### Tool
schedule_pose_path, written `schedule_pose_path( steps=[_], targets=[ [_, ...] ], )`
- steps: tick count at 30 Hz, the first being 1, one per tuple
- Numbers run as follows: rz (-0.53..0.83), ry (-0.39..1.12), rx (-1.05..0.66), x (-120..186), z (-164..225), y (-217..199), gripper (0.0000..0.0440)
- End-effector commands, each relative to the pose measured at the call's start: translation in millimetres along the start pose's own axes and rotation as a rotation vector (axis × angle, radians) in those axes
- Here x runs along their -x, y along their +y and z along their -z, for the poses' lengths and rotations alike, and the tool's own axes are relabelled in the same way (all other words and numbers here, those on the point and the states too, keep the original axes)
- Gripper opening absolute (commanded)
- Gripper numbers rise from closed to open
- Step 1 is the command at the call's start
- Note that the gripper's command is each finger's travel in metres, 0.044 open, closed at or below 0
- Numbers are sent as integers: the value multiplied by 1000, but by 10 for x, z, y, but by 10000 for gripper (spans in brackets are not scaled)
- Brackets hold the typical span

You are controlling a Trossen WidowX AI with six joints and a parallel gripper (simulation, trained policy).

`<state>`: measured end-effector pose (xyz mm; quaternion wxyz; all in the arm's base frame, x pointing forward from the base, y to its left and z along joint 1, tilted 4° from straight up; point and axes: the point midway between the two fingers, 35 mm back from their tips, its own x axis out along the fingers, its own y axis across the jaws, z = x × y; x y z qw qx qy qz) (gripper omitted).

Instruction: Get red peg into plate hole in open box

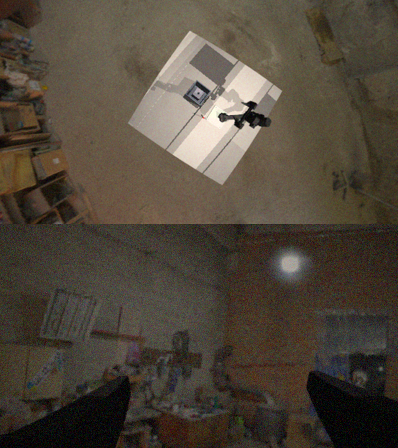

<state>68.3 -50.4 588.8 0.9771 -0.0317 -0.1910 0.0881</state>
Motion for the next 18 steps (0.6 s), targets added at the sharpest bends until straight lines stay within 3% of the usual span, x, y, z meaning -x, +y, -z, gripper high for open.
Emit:
schedule_pose_path(
  steps=[1,10,18],
  targets=[
    [-48,139,-51,-255,379,369,440],
    [-77,447,-164,-575,1249,925,439],
    [-44,721,-257,-623,2012,1232,440]
  ],
)
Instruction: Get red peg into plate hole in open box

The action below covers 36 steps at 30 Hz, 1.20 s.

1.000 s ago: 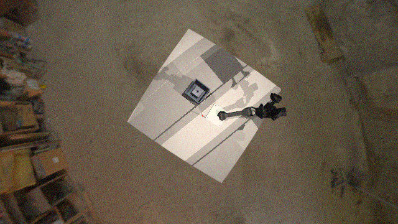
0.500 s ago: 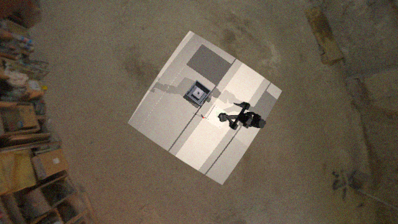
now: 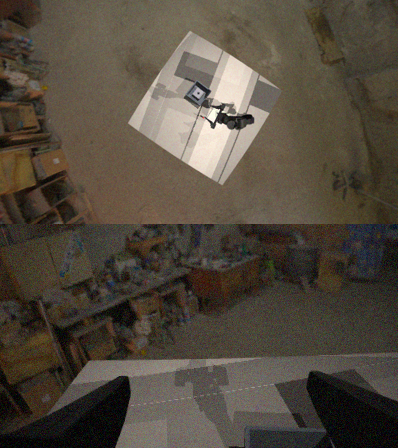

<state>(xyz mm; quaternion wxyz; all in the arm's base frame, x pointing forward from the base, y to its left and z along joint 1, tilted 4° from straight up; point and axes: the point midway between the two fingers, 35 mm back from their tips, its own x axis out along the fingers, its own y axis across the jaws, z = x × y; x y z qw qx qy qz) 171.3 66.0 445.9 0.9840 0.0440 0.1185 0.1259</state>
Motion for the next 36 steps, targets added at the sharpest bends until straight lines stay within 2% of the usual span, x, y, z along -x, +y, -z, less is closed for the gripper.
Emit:
schedule_pose_path(
  steps=[1,8,15,29,36],
  targets=[
    [27,148,-61,-244,373,47,440],
    [93,364,-171,-506,938,85,440],
    [186,567,-282,-644,1493,111,440],
    [453,935,-461,-642,2589,204,440],
    [579,1047,-520,-636,3064,282,440]
  ],
)
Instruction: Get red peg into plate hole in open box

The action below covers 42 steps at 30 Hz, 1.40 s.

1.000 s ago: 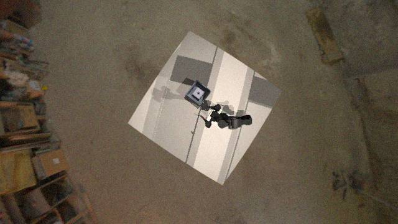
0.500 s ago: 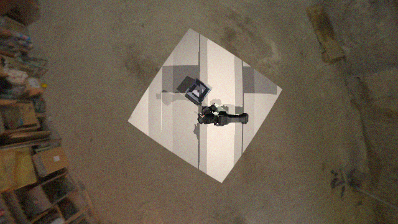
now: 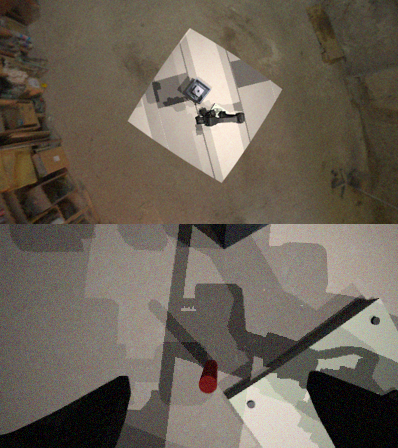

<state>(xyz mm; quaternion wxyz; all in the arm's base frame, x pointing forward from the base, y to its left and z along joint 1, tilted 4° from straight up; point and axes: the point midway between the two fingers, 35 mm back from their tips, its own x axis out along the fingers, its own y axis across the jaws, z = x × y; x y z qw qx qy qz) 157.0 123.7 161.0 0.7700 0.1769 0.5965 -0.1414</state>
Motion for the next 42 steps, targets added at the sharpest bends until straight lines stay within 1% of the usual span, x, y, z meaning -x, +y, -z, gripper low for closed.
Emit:
schedule_pose_path(
  steps=[1,7,14,18,20,22,27,32,35,38,42],
  targets=[
    [68,55,-54,-252,161,-22,440],
    [105,84,-102,-557,307,9,440],
    [106,85,-137,-914,413,49,437],
    [95,79,-146,-1094,444,70,430],
    [96,78,-146,-1163,452,74,416],
    [102,83,-146,-1229,466,67,375],
    [130,103,-152,-1365,503,38,244],
    [158,114,-166,-1413,499,41,114],
    [183,117,-170,-1430,499,31,49],
    [206,121,-168,-1445,503,30,3],
    [186,72,-163,-1323,348,115,0]
  ],
)
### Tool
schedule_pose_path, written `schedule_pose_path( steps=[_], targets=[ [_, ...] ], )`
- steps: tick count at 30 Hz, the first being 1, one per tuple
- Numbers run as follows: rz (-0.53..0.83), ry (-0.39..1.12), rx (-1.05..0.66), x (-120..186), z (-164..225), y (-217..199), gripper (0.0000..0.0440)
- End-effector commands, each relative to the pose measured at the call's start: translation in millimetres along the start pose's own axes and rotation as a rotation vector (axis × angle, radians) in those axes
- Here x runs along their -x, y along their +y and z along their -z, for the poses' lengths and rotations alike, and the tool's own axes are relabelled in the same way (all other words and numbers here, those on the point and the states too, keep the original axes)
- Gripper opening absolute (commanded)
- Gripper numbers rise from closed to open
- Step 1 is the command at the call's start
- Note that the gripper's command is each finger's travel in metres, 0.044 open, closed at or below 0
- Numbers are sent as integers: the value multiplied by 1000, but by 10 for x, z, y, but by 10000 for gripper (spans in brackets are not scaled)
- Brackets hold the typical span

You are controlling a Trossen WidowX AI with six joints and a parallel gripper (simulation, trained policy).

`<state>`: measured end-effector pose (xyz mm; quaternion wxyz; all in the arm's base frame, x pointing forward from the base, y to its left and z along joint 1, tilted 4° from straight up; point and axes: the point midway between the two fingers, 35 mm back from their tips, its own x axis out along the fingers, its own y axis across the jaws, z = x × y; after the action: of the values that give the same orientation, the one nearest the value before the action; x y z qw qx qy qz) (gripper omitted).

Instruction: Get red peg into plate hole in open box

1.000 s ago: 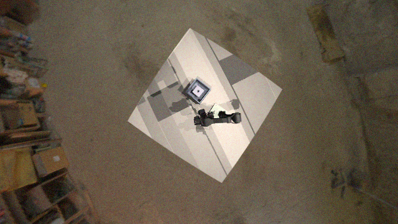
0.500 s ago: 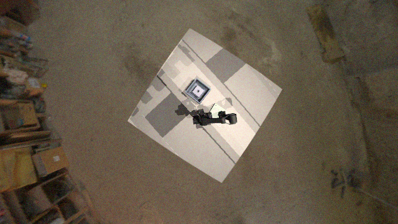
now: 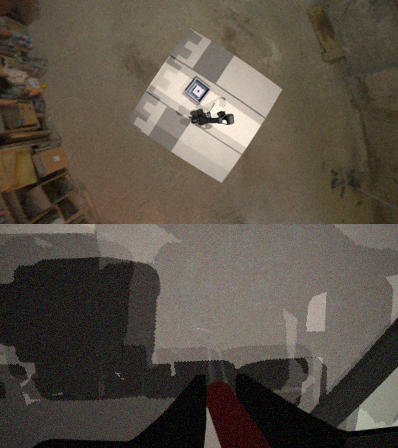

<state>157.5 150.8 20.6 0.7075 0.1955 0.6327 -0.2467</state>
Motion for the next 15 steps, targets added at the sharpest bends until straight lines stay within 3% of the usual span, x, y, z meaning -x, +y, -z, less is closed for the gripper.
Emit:
schedule_pose_path(
  steps=[1,15],
  targets=[
    [9,-36,1,87,-101,36,0],
    [-55,-138,-57,774,-523,178,0]
  ],
)
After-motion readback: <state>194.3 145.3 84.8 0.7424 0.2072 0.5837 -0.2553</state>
